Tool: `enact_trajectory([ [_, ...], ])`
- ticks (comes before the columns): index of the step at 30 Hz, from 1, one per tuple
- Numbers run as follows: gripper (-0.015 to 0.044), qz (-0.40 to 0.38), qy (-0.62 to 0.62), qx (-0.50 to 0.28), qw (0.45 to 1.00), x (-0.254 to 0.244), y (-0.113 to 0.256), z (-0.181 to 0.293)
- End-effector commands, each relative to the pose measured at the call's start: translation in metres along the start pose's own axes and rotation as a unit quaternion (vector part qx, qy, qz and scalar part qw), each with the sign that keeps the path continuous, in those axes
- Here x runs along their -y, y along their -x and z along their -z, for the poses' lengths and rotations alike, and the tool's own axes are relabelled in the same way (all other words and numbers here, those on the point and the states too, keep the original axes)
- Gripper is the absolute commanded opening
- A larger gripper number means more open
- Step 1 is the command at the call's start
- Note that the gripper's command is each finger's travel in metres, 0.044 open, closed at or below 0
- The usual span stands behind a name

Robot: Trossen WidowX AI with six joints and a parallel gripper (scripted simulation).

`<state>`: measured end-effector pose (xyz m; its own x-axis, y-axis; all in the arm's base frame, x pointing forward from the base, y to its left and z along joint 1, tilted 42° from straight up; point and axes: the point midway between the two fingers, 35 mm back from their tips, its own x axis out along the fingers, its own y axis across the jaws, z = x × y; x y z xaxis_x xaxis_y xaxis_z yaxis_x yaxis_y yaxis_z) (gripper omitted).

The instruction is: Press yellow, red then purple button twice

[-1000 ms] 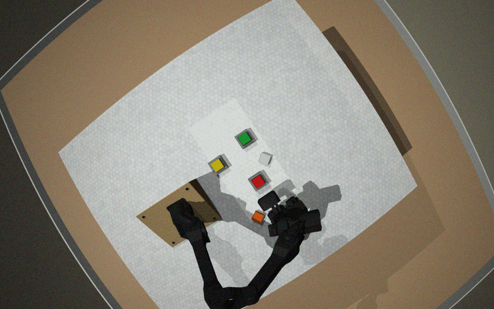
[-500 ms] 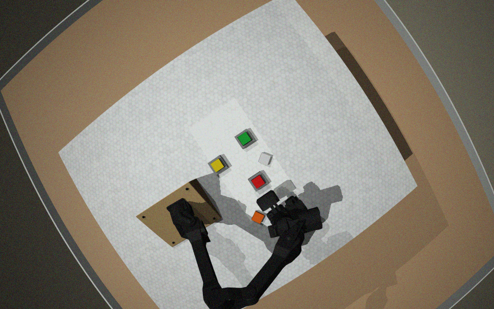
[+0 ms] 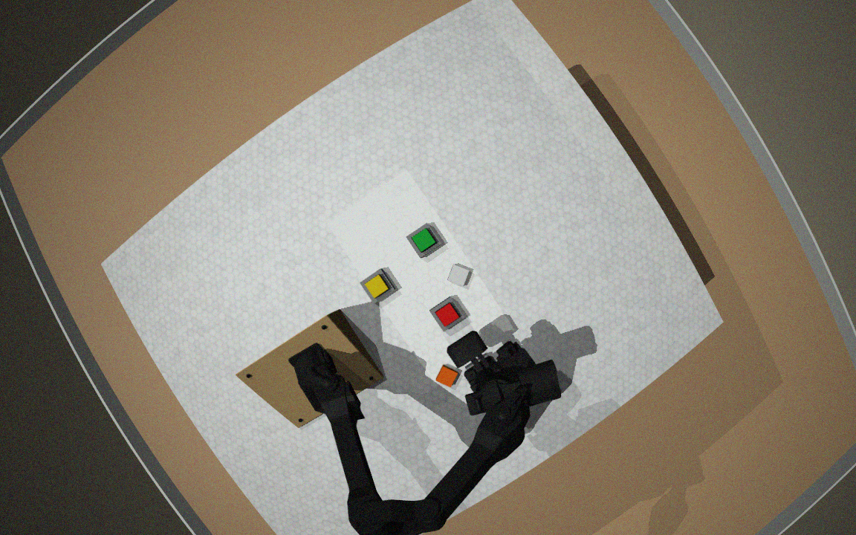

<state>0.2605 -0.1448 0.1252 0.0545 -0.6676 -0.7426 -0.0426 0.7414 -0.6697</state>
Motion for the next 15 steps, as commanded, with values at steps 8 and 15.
enact_trajectory([
  [8, 0.002, 0.001, 0.003, -0.003, 1.0, -0.001, -0.02, 0.001],
  [15, 0.002, 0.001, 0.003, -0.003, 1.0, -0.001, -0.027, 0.002],
])
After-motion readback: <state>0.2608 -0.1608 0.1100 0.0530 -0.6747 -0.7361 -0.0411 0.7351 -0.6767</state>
